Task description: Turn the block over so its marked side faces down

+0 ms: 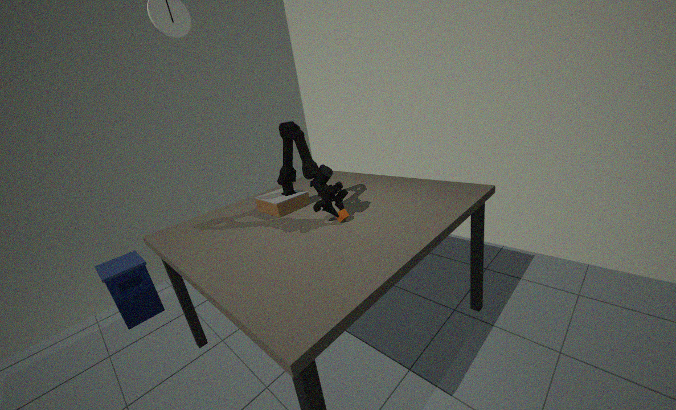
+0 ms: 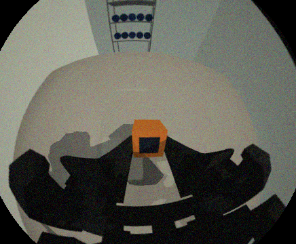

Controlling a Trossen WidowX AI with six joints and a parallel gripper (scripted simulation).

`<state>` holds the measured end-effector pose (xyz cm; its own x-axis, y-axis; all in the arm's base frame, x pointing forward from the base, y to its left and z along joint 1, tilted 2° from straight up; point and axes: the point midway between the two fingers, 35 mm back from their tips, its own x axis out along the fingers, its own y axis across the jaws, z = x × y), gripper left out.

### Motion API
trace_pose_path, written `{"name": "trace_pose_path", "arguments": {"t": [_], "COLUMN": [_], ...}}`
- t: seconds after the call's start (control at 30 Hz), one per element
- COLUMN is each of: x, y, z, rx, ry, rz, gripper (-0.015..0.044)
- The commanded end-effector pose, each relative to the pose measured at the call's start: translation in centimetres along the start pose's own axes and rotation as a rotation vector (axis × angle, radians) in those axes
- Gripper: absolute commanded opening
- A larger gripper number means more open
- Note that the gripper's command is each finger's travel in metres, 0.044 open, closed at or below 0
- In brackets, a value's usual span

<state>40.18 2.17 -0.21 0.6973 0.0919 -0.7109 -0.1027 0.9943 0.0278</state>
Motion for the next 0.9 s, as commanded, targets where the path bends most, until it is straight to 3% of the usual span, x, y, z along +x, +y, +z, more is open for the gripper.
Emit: {"name": "trace_pose_path", "arguments": {"t": [0.0,0.57,0.87], "x": [0.4,-0.4,-0.8], "y": [0.1,0.2,0.2], "z": [-0.7,-1.8,-1.6], "rx": [0.004,0.004,0.004], "ry": [-0.054,-0.301,-0.337], "rz": [0.004,0.006,0.006], "gripper": [0.0,0.0,0.0]}}
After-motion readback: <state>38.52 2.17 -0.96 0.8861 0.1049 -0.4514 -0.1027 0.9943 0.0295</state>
